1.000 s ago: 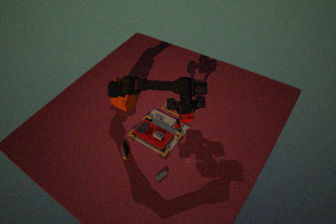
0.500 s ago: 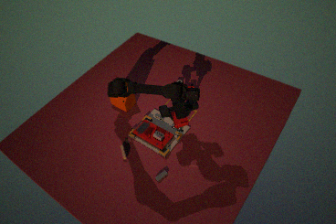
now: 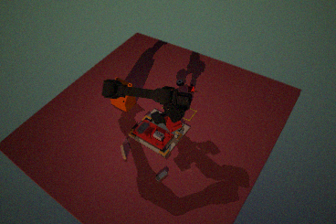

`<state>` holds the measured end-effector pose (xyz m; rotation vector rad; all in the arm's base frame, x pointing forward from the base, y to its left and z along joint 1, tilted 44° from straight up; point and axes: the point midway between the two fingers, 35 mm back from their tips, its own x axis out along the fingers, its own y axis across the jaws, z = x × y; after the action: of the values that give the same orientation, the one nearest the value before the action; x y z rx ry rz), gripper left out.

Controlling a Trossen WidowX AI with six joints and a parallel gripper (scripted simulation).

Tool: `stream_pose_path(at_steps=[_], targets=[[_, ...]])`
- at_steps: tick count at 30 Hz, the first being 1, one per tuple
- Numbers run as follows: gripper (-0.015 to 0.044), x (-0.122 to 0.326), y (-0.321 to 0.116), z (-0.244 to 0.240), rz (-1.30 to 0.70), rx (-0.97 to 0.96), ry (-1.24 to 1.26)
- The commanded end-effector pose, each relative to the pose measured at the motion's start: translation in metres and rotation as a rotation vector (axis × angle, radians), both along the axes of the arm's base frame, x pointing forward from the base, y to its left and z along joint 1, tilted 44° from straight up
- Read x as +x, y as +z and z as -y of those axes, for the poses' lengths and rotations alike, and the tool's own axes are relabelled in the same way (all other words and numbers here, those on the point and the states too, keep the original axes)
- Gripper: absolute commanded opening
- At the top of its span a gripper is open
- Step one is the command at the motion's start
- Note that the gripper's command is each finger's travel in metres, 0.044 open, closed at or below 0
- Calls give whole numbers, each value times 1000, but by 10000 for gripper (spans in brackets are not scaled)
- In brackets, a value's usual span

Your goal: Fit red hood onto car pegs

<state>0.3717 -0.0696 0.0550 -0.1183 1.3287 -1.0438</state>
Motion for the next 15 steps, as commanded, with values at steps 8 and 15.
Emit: stream_pose_path(at_steps=[8,15], targets=[[0,-23,17,17,-121,15,132],[0,-39,26,26,-206,27,221]])
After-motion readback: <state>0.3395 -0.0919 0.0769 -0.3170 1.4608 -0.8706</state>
